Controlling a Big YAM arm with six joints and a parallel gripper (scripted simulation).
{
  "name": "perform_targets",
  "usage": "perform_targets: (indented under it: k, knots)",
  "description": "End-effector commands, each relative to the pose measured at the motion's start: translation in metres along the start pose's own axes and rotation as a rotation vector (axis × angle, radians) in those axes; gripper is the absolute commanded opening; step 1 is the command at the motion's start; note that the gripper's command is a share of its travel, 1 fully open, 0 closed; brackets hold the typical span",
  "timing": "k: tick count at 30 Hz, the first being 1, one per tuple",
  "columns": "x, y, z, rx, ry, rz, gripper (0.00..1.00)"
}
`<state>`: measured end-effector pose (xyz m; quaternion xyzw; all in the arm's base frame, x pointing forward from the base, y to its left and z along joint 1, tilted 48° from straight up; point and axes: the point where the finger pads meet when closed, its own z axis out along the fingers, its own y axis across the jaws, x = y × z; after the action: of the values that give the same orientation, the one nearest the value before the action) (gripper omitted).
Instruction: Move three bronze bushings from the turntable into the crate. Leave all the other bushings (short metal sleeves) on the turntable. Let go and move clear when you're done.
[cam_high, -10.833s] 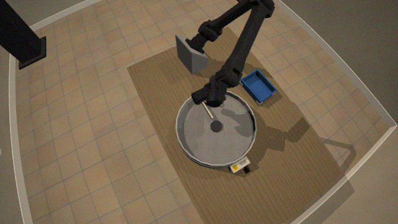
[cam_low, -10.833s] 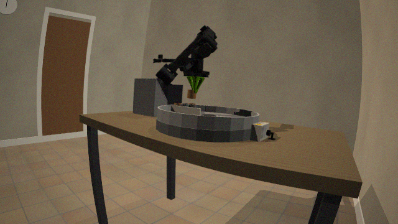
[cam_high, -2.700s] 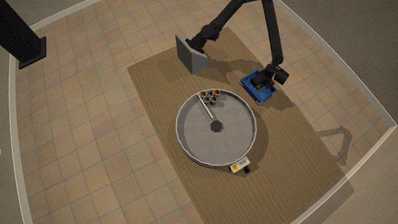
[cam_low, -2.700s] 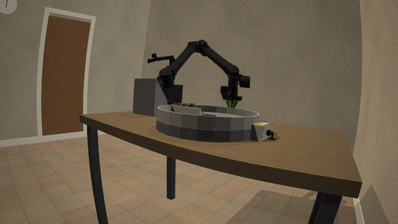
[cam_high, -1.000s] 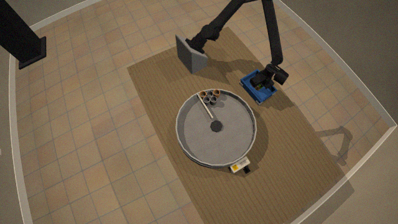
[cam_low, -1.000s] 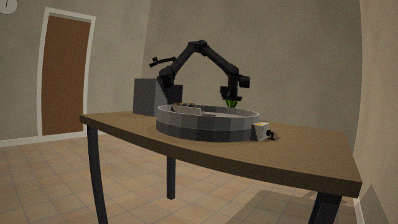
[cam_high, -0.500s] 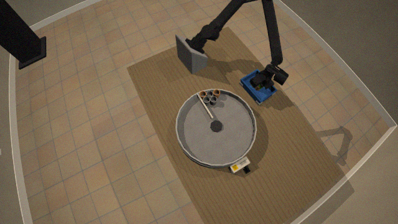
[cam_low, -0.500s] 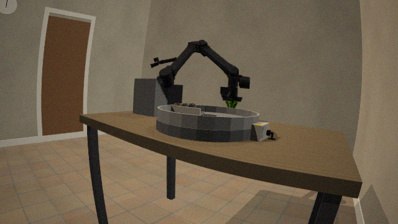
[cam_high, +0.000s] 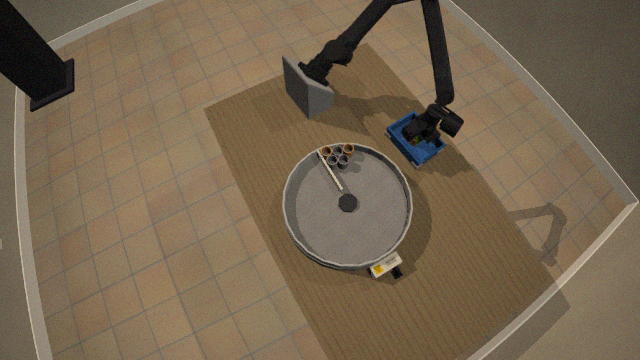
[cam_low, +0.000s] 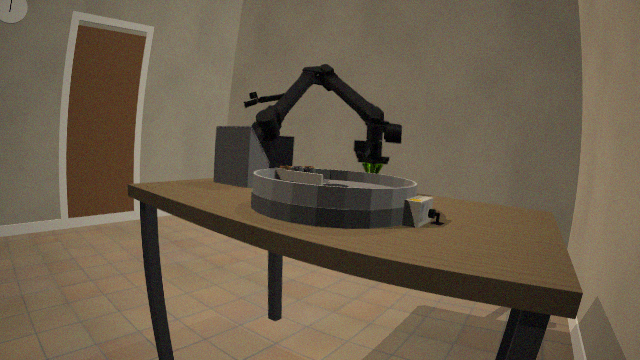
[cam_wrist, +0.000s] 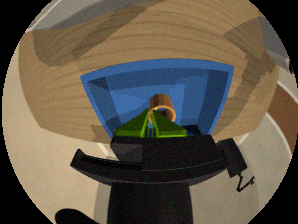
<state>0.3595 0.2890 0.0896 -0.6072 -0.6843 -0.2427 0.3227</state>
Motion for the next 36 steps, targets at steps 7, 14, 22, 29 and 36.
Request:
perform_targets:
  k: [7,14,22,29,36]
  knots:
    - [-0.0035,0.0005,0.0054,0.006,-0.005,0.011,0.00]
    - [-0.0035,0.0005,0.0054,0.006,-0.005,0.011,0.00]
    - [-0.0035,0.0005,0.0054,0.006,-0.005,0.011,0.00]
    - [-0.0035,0.0005,0.0054,0.006,-0.005,0.011,0.00]
    - [-0.0035,0.0005,0.0054,0.006,-0.005,0.011,0.16]
